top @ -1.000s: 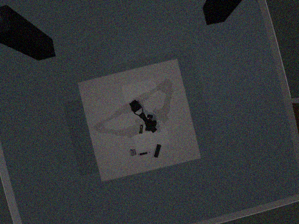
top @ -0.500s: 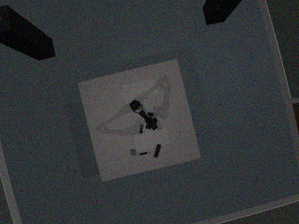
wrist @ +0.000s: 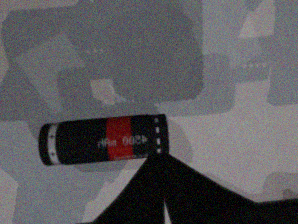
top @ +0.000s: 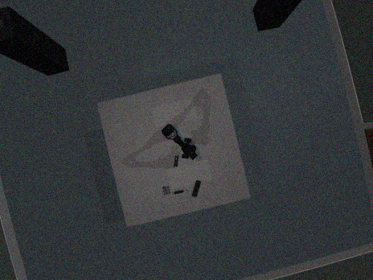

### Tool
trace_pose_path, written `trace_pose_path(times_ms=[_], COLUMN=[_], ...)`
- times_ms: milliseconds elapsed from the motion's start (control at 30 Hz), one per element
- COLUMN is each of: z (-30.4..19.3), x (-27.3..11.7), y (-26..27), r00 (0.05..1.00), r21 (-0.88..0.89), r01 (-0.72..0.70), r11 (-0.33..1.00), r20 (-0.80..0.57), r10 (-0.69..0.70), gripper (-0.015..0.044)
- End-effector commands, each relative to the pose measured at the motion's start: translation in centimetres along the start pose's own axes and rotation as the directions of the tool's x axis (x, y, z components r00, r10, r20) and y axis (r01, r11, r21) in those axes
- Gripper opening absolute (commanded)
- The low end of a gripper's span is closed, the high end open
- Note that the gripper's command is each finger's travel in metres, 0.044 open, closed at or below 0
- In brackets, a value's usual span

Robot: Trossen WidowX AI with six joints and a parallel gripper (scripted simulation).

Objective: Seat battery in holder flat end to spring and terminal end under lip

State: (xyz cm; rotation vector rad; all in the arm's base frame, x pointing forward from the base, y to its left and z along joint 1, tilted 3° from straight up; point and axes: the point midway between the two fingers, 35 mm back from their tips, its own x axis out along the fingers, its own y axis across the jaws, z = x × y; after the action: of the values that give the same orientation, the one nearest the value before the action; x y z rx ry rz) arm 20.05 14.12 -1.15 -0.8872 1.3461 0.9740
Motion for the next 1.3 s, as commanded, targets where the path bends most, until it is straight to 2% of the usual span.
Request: trace_pose_path(times_ms=[0,300,700,767,833,900,1000,1133,1233,1267], z=[0.0,0.0,0.0,0.0,0.1,0.2,0.3,0.3,0.2,0.2], x=[-0.2,-8.0,-7.9,-7.6,-6.7,-5.8,-4.4,-2.6,-1.4,-1.2], y=[0.0,0.3,0.3,0.4,0.6,0.9,1.4,2.1,2.6,2.7], r00=[1.0,1.0,1.0,1.0,1.0,1.0,1.0,1.0,1.0,1.0], r21=[0.0,0.002,0.007,-0.061,-0.246,-0.441,-0.695,-0.927,-0.996,-0.999], r01=[0.0,0.004,0.004,0.005,0.005,0.006,0.008,0.011,0.011,0.011], r11=[1.0,1.0,1.0,0.998,0.969,0.898,0.719,0.374,0.088,0.036], r20=[0.0,0.011,0.005,0.006,0.008,0.009,0.011,0.011,0.011,0.011], r10=[0.0,-0.004,-0.004,-0.004,-0.003,-0.003,-0.002,-0.002,-0.002,-0.002], gripper=[0.0,0.0,0.0,0.0053,0.0105,0.0157,0.0236,0.0245,0.0245,0.0245])
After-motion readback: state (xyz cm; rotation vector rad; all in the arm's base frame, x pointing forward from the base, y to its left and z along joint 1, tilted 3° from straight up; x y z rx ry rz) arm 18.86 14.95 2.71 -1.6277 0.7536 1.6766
